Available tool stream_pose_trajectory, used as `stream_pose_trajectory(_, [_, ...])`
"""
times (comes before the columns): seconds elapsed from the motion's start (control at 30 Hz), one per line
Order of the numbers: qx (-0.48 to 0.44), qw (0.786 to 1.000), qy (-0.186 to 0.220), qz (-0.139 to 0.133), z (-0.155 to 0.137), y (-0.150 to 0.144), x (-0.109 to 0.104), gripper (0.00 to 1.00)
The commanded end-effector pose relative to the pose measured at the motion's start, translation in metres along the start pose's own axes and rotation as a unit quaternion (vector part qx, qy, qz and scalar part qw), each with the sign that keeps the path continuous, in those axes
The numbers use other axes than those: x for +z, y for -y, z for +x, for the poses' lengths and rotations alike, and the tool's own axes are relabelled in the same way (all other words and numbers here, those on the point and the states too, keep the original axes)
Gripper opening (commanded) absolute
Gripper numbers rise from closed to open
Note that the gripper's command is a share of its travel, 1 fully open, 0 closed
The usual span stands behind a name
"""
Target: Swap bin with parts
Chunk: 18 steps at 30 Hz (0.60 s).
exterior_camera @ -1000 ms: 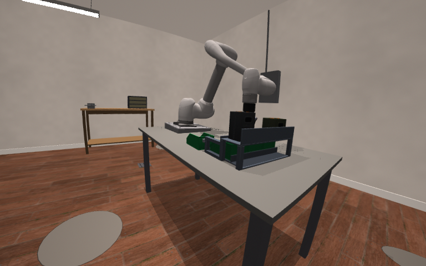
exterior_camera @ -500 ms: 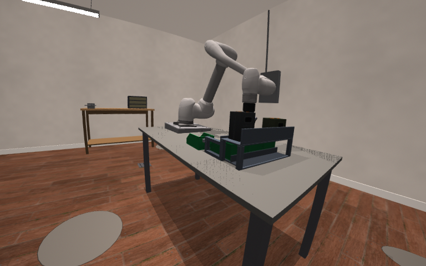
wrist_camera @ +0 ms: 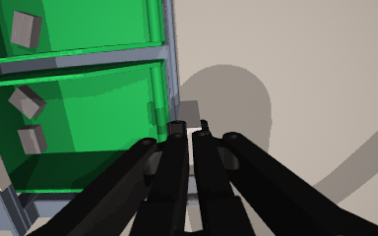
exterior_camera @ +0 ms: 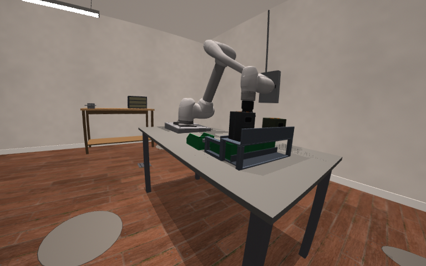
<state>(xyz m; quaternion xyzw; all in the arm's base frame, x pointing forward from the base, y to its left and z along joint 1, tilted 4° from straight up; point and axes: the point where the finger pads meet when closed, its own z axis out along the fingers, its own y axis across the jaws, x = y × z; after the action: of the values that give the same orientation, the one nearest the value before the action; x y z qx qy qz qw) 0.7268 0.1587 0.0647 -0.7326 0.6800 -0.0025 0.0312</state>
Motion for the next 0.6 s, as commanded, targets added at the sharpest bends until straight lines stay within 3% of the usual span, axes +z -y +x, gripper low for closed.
stream_pose_trajectory(0.0, [0.0,1.0,0.0,0.0,0.0,-0.004,-0.004,0.1])
stream_pose_trajectory(0.37, [0.0,1.0,0.0,0.0,0.0,-0.006,-0.007,0.1])
stream_pose_trajectory(0.57, [0.0,1.0,0.0,0.0,0.0,-0.006,-0.039,0.1])
